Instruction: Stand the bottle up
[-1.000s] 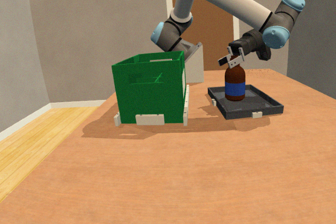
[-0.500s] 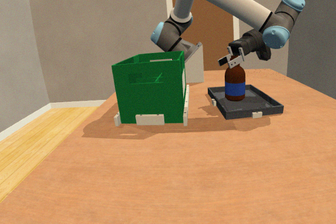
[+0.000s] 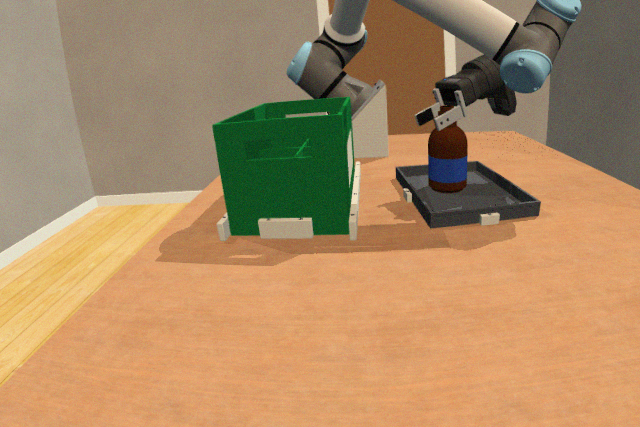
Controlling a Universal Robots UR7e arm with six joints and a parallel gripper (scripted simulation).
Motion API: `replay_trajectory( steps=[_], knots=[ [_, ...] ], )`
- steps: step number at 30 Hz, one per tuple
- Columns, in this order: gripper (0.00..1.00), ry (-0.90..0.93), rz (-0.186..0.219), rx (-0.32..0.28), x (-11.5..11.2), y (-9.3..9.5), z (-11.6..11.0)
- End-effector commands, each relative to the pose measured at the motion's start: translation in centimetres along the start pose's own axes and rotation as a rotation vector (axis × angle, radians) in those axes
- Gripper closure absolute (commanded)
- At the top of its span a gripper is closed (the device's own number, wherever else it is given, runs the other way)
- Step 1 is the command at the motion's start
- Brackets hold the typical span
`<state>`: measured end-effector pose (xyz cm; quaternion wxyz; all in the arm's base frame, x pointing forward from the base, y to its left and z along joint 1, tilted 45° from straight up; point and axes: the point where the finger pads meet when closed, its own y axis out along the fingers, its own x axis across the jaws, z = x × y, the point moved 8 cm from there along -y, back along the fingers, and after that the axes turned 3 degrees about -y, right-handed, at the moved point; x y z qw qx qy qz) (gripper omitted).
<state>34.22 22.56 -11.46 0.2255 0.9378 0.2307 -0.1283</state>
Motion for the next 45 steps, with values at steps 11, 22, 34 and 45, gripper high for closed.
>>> replay_trajectory(
  steps=[11,22,34,45],
  knots=[
    [0.0,-0.001,0.0,0.001,0.0,0.0,0.1],
    [0.0,0.001,0.0,0.001,0.0,-0.1,-0.2],
    [0.0,0.002,-0.001,0.0,-0.1,-0.4,-1.1],
    [0.0,0.002,-0.001,0.0,-0.1,-1.1,-2.8]
  ],
)
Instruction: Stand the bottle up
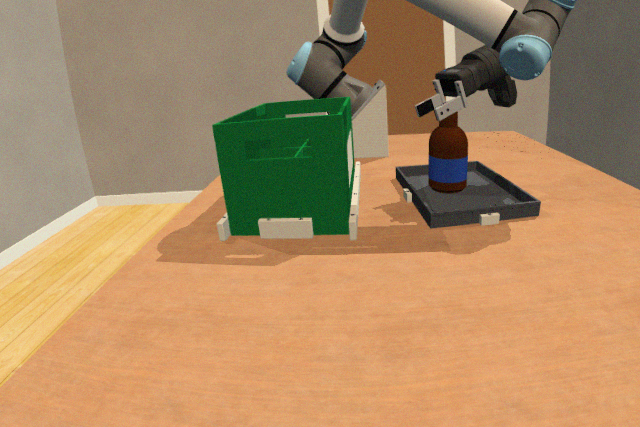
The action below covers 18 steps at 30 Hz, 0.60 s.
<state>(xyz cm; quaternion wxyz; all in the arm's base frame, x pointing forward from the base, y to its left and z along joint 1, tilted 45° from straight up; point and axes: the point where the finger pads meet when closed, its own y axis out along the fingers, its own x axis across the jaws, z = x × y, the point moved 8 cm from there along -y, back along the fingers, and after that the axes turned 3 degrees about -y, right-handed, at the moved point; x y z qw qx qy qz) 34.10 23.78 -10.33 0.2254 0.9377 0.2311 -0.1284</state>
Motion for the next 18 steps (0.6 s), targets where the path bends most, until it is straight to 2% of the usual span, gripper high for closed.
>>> replay_trajectory(
  steps=[1,18],
  knots=[
    [0.0,0.002,0.0,0.0,-0.1,-0.5,-1.5],
    [0.0,0.005,0.001,0.001,-0.2,-1.8,-5.0]
  ],
)
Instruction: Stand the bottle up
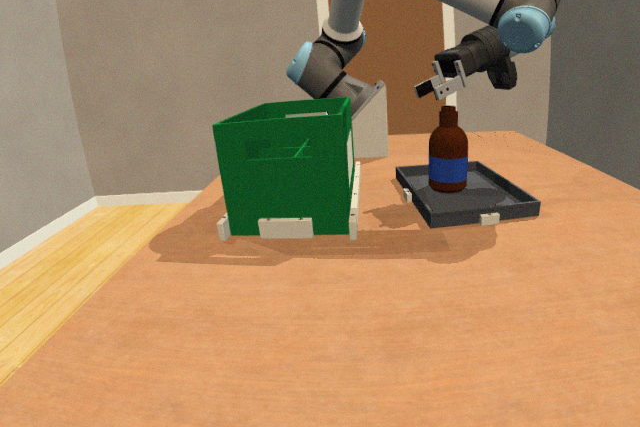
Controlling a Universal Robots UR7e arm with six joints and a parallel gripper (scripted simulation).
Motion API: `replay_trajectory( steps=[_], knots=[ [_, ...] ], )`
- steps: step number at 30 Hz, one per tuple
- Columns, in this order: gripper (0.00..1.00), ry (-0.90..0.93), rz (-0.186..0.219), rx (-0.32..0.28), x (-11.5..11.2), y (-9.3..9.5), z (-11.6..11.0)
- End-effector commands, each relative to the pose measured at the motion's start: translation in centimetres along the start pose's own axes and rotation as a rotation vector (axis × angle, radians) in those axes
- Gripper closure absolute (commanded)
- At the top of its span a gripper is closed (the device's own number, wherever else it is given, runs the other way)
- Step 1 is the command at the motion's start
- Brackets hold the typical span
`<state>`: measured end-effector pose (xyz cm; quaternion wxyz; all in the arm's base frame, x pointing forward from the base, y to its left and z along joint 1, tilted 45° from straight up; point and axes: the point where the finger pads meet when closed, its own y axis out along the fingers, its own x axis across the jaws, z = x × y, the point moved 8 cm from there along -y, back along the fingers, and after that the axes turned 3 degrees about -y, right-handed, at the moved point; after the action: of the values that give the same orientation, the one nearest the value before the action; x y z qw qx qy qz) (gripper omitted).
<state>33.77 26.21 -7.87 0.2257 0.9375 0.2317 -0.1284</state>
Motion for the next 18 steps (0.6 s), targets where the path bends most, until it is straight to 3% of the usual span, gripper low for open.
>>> replay_trajectory(
  steps=[1,18],
  knots=[
    [0.0,0.005,0.002,0.002,0.0,-0.7,-1.9],
    [0.0,0.005,0.002,0.002,-0.1,-1.6,-4.4]
  ],
)
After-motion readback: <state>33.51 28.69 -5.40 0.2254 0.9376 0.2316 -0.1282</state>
